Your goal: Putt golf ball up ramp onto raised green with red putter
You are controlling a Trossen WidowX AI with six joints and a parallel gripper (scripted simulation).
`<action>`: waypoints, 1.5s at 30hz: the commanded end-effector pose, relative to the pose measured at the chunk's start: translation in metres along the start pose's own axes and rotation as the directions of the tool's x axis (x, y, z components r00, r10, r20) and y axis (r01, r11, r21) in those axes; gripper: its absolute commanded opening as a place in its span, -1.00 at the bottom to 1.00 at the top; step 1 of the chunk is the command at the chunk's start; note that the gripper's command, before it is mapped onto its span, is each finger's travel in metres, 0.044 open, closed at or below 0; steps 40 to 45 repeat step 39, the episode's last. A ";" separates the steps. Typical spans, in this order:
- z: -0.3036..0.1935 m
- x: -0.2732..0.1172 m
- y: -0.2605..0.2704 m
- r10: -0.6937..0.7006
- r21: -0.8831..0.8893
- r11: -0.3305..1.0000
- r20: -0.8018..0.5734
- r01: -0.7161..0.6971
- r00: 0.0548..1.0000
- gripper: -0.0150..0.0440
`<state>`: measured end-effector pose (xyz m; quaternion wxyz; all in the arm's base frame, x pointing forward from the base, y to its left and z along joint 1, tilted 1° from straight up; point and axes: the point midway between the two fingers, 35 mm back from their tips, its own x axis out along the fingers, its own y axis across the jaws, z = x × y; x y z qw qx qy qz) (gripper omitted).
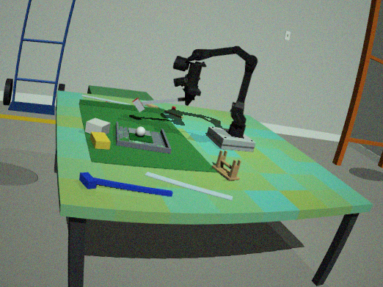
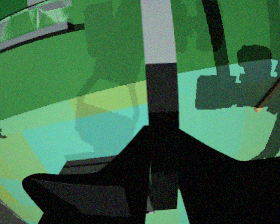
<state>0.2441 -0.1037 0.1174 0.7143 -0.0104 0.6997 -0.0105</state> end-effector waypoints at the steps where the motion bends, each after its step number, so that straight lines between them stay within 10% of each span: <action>1: -0.001 -0.010 0.000 -0.001 0.005 1.000 0.002 0.001 1.000 -0.49; 45: 0.000 -0.003 0.000 -0.001 0.000 1.000 0.002 0.001 1.000 -0.49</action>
